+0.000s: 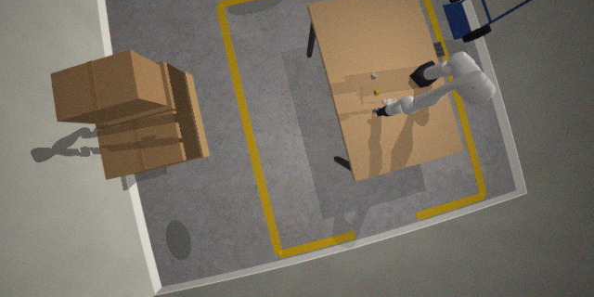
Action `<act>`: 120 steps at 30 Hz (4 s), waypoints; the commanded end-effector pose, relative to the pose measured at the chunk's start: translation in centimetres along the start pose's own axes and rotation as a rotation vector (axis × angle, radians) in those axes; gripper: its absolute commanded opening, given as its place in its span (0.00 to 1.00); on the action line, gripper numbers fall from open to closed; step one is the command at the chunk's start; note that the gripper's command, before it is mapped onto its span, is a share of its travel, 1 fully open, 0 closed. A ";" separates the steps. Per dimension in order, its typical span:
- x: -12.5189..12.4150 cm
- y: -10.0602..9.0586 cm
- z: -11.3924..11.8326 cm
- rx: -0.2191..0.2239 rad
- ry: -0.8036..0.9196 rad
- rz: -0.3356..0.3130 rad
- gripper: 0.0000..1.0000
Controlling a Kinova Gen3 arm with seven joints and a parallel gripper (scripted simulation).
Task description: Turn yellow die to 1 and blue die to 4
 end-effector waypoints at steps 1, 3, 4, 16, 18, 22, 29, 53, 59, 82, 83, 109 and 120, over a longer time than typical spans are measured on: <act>0.0 0.0 0.0 -0.001 0.000 0.000 0.87; 0.0 0.0 0.0 -0.001 0.000 0.000 0.87; 0.0 0.0 0.0 -0.001 0.000 0.000 0.87; 0.0 0.0 0.0 -0.001 0.000 0.000 0.87; 0.0 0.0 0.0 -0.001 0.000 0.000 0.87; 0.0 0.0 0.0 -0.001 0.000 0.000 0.87; 0.0 0.0 0.0 -0.001 0.000 0.000 0.57; 0.0 0.0 0.0 -0.001 0.000 0.000 0.57; 0.0 0.0 0.0 -0.001 0.000 0.000 0.57; 0.0 -7.9 0.0 -0.001 0.000 0.000 0.57; 0.0 -8.4 0.0 -0.001 0.000 0.000 0.57; 0.0 -10.0 0.0 0.000 0.019 0.000 0.57; -0.5 -9.7 0.7 0.014 0.238 0.005 0.57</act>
Point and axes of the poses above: the point where the finger pads meet when closed, its own y axis out along the fingers, its own z axis across the jaws, x = y × z, the point moved 8 cm from there along -y, back along the fingers, and after that the axes turned 13 degrees about -y, right-handed, at the moved point
